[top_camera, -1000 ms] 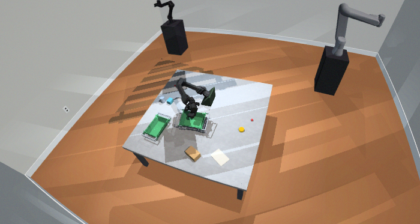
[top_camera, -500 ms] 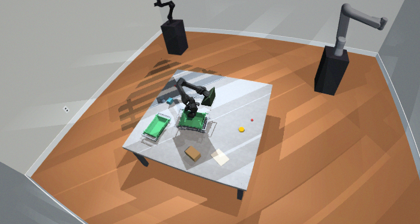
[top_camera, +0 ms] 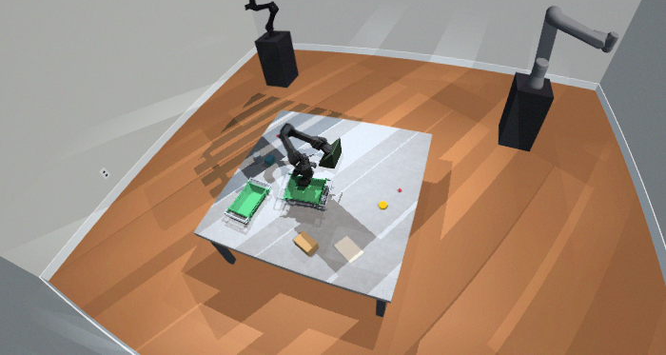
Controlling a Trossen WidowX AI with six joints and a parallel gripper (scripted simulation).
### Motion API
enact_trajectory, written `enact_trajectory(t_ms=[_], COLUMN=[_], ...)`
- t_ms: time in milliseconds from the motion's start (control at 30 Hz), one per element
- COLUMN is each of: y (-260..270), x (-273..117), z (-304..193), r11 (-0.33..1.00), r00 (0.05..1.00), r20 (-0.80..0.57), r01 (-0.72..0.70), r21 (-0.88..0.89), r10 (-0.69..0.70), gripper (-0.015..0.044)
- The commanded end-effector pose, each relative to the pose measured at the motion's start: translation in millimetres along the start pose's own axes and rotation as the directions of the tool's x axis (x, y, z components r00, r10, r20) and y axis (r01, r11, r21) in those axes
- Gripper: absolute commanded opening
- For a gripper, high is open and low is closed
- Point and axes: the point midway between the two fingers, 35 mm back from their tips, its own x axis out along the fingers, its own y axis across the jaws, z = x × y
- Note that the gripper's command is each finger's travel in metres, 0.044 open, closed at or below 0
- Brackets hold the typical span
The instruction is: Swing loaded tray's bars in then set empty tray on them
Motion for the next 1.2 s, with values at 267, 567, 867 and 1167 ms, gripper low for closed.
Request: enact_trajectory(t_ms=[267,567,867,1167], y=[-9.7,-9.9,-9.9,-9.9], x=[12.7,13.0,13.0,13.0], z=[-2.6,-2.6,-2.6,-2.6], r11=[0.999,0.999,0.999,0.999], r00=[1.000,1.000,1.000,1.000], r20=[-0.003,-0.003,-0.003,-0.003], r01=[0.030,0.031,0.031,0.031], r21=[-0.019,-0.020,-0.020,-0.020], r10=[-0.030,-0.031,-0.031,-0.031], gripper=[0.0000,0.0000,0.0000,0.0000])
